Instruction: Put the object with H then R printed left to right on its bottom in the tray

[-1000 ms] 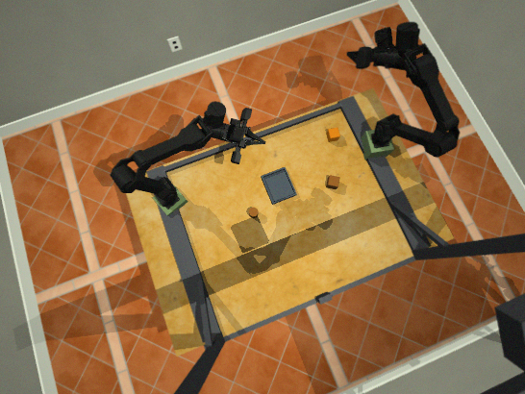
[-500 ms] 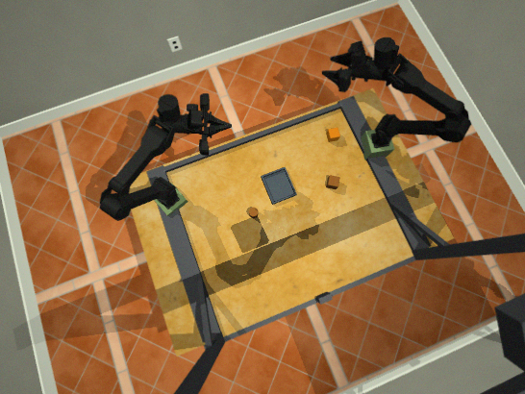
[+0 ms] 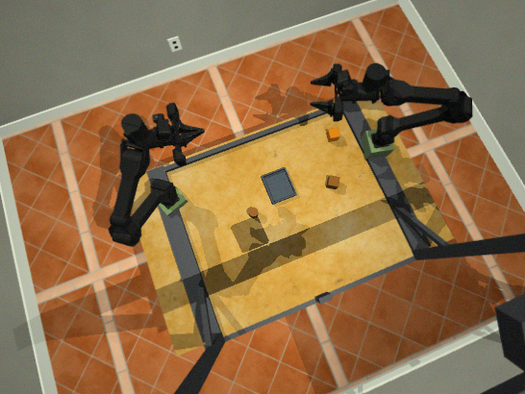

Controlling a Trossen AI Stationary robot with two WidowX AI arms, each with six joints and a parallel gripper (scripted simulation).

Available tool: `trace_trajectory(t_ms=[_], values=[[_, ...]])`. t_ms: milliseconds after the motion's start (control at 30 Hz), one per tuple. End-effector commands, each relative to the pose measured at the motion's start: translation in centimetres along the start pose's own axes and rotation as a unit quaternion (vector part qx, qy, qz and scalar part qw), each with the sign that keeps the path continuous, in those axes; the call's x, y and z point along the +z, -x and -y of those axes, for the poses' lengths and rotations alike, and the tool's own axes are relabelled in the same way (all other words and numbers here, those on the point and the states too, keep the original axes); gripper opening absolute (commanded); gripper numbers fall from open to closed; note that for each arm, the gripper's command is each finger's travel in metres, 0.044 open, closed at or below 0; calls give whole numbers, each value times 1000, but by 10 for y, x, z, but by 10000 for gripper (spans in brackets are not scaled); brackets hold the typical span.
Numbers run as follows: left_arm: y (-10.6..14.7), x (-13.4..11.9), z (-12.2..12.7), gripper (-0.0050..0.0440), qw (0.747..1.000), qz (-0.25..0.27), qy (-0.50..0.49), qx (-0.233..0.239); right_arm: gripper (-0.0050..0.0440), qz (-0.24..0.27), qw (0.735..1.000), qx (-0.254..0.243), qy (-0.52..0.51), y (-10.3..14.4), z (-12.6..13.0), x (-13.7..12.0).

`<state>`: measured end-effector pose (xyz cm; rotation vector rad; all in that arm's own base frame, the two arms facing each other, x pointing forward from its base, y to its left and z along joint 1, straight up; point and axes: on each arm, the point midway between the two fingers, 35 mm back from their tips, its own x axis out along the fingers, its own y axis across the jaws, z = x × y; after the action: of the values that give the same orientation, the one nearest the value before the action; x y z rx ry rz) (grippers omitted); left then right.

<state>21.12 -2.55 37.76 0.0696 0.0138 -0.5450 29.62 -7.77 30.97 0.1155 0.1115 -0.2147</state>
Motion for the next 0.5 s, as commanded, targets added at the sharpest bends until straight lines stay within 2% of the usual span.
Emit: trace_trajectory(t_ms=[0, 100, 200, 467], values=[[27, 3, 18, -50, 1000, 10, 20, 23, 400, 35, 997, 57, 37, -8, -44, -3], [34, 3, 30, -50, 999, 13, 29, 32, 400, 58, 993, 88, 51, -6, -67, -2], [37, 3, 34, -50, 998, 15, 34, 43, 400, 70, 990, 104, 57, -4, -79, -2], [38, 6, 36, -50, 998, 16, 30, 45, 400, 71, 990, 108, 58, -7, -82, 0]])
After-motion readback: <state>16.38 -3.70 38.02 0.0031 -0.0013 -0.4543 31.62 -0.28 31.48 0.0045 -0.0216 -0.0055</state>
